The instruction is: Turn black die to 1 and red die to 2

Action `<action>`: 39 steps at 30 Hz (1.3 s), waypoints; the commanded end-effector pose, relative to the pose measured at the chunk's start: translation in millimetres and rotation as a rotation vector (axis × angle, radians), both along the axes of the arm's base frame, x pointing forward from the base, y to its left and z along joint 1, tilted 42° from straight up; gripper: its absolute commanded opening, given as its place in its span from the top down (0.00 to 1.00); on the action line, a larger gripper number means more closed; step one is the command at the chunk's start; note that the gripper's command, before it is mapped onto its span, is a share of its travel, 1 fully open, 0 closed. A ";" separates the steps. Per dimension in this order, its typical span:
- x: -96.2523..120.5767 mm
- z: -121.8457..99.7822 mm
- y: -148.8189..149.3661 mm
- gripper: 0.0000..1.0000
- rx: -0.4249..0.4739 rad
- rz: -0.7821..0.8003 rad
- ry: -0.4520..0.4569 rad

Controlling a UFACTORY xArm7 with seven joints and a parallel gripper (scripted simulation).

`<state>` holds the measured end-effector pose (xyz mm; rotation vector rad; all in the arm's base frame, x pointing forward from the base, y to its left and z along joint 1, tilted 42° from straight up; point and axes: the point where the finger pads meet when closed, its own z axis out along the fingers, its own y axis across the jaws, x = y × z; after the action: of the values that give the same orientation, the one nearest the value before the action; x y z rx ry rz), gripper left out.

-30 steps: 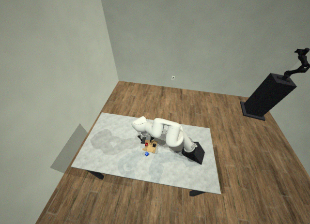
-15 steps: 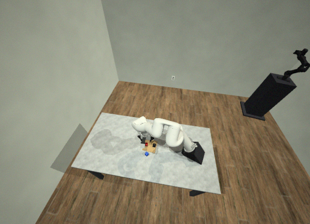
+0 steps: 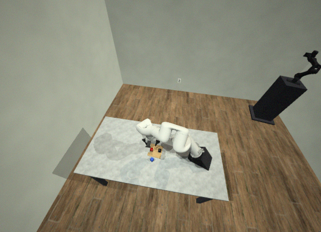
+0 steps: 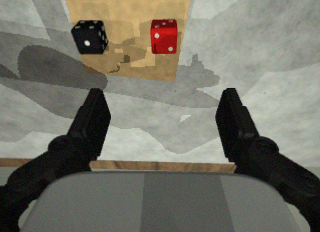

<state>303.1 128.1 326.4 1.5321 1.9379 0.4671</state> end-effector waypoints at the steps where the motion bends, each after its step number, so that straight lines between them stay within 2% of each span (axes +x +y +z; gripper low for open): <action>1: -15.4 18.6 2.5 0.00 0.000 0.001 -0.002; 11: -35.9 41.8 5.6 0.00 0.000 0.001 -0.002; 39: -36.4 42.3 5.6 0.00 0.000 0.001 -0.002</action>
<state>266.9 133.5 367.7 1.5316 1.9381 0.4674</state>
